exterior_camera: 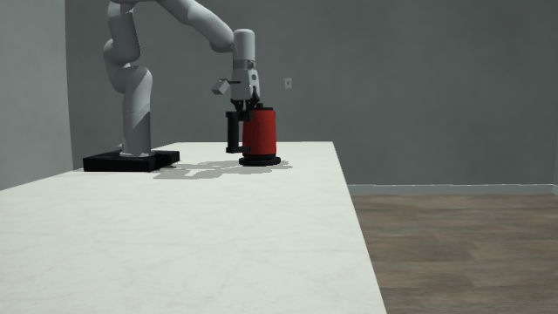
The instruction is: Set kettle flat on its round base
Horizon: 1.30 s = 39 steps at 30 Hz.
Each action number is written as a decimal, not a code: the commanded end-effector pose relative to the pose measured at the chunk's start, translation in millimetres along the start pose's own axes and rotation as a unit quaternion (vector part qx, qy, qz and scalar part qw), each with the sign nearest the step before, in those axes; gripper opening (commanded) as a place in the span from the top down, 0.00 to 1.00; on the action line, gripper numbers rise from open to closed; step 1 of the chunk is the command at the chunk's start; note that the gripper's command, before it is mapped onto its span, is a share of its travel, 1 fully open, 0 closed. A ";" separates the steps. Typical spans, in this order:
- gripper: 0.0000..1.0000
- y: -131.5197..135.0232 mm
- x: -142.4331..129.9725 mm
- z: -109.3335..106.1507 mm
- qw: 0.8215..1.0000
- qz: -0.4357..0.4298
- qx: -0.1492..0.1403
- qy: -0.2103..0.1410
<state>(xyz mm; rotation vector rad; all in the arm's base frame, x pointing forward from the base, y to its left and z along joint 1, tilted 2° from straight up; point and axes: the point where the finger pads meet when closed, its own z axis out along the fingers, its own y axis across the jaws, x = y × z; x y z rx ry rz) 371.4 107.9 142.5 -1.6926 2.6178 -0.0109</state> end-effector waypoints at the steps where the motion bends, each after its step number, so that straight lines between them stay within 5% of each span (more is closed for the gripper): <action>1: 1.00 -1.1 -1.1 -1.3 1.000 0.000 0.001 -0.002; 39: 1.00 -1.1 -1.1 3.2 1.000 0.000 0.001 -0.002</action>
